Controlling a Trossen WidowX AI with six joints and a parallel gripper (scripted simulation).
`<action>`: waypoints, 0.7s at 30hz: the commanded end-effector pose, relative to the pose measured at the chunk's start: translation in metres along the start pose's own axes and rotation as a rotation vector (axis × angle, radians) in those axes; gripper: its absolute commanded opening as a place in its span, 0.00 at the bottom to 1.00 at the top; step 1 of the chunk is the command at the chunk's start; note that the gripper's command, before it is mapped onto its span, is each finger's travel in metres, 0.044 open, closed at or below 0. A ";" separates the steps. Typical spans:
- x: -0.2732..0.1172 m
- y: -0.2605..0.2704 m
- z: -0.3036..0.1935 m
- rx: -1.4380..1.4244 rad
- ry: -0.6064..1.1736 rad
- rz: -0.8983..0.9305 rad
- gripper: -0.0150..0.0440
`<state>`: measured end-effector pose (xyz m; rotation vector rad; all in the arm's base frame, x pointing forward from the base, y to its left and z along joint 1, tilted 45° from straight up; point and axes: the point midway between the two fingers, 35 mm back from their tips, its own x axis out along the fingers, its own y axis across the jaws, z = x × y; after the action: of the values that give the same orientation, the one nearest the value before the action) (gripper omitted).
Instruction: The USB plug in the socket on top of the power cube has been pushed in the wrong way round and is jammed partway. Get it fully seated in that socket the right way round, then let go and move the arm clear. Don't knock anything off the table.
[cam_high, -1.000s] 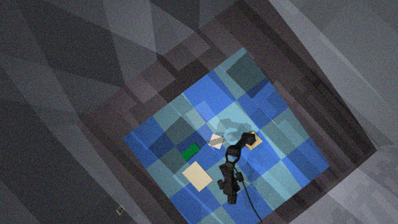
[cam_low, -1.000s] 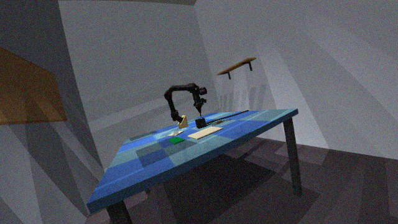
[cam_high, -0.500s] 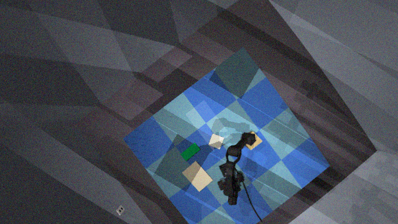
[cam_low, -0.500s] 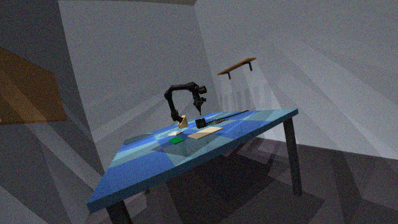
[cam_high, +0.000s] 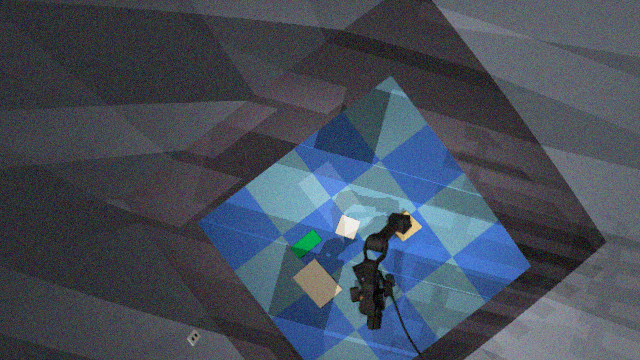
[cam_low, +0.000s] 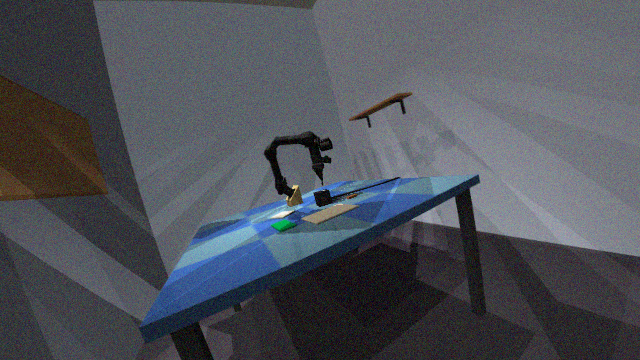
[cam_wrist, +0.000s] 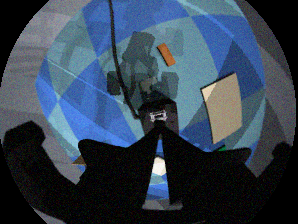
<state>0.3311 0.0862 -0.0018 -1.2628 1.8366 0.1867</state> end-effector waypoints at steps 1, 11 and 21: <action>0.000 0.000 0.000 0.103 0.000 0.001 0.25; 0.000 0.000 0.000 0.364 0.000 0.001 0.25; 0.000 0.000 0.000 0.626 0.001 0.001 0.25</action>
<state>0.3310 0.0860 -0.0019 -0.8733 1.7251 -0.3021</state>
